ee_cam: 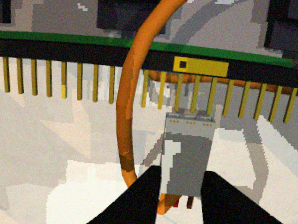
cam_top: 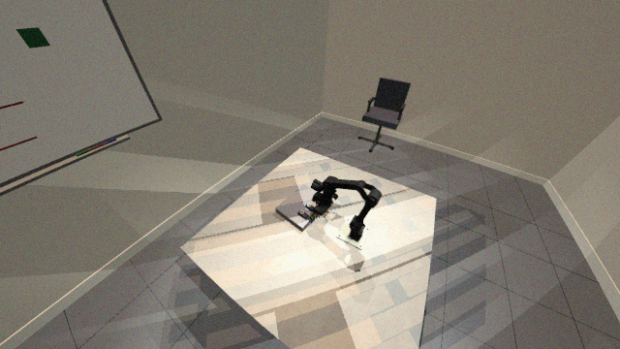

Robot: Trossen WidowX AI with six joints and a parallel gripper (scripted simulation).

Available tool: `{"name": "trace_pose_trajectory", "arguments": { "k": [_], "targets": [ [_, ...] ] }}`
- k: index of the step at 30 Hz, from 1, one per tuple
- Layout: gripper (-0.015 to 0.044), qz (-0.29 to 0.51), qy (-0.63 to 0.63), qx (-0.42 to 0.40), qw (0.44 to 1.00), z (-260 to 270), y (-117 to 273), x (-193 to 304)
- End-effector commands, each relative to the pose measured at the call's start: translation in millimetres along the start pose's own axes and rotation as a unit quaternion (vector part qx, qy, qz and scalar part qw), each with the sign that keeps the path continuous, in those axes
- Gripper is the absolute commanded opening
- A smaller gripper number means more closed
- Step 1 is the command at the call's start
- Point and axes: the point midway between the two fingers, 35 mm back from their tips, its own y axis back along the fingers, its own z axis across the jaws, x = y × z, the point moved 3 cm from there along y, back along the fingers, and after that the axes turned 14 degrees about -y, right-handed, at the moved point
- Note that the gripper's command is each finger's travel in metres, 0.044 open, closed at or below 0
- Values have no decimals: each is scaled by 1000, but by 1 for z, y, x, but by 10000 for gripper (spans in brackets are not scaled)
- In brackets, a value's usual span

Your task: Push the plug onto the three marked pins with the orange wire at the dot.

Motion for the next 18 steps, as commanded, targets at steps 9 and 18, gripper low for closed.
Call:
{"name": "trace_pose_trajectory", "arguments": {
  "k": [9,18],
  "targets": [
    [0,-1,-2,0,1000,1,0,-8],
    [0,-1,-2,0,1000,1,0,-14]
  ]
}}
